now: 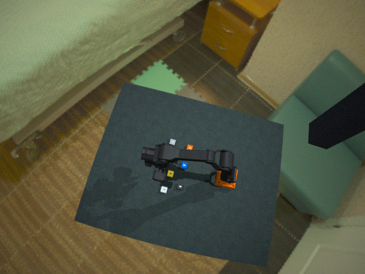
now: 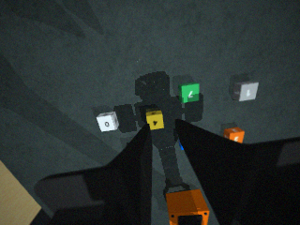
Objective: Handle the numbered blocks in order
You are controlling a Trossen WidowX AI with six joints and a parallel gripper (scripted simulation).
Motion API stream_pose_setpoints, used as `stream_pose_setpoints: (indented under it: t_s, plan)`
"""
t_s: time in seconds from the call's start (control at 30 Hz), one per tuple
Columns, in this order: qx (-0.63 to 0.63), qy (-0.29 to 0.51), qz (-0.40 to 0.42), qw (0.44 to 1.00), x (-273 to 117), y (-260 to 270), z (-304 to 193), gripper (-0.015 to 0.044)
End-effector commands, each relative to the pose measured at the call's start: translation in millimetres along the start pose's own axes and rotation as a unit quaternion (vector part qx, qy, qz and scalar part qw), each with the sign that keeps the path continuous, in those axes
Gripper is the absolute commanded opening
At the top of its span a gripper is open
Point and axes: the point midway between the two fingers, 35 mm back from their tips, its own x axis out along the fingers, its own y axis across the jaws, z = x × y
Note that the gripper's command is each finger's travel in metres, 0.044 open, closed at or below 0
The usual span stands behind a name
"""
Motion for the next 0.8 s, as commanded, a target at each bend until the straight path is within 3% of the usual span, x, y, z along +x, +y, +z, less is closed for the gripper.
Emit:
stream_pose_setpoints:
  t_s: [0.0,0.2,0.4,0.63,0.77]
  plan:
    - [0.003,0.002,-0.008,1.0,-1,-65,7,0.012]
    - [0.005,0.013,-0.009,1.0,-3,-161,-6,0.012]
    - [0.005,0.015,-0.008,1.0,-3,-174,-10,0.012]
    - [0.005,0.015,-0.008,1.0,76,-175,-12,0.0304]
    - [0.005,0.015,-0.008,1.0,78,-175,-13,0.04]
